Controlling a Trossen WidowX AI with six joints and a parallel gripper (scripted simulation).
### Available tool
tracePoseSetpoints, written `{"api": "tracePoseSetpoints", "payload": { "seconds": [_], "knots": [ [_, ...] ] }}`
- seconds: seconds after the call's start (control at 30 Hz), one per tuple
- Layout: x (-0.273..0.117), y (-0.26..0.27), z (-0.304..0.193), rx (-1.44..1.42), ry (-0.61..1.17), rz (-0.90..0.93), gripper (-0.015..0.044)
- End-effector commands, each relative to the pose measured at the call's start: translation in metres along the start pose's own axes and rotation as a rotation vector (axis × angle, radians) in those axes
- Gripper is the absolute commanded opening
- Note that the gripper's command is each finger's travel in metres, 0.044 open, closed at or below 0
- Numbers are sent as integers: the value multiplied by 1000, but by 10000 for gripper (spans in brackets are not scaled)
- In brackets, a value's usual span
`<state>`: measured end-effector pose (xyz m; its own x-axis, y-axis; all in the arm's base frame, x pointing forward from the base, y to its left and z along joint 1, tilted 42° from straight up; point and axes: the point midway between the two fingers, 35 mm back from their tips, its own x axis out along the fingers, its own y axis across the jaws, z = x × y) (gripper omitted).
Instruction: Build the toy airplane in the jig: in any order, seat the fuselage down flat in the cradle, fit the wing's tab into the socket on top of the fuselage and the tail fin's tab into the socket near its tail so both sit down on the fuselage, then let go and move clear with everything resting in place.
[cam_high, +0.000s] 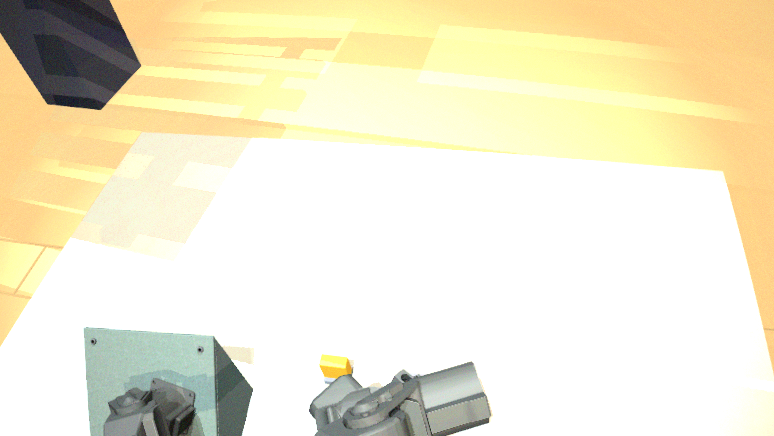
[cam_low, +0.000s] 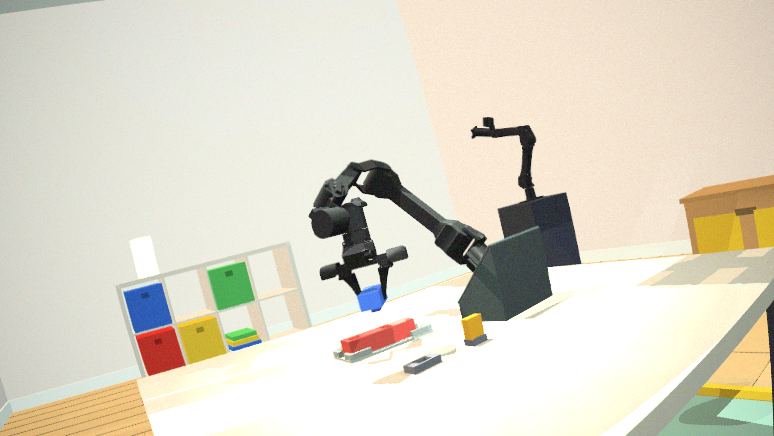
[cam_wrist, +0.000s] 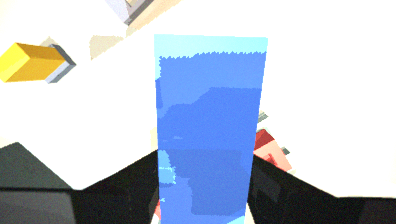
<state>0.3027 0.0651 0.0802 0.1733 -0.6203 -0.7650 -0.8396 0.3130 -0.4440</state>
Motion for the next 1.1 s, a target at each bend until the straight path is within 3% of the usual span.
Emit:
{"api": "tracePoseSetpoints", "payload": {
  "seconds": [0.0, 1.07],
  "knots": [
    [1, -4, -13, -70, -1, -7, 0],
    [23, -4, -108, -625, 34, -14, 0]
  ]
}}
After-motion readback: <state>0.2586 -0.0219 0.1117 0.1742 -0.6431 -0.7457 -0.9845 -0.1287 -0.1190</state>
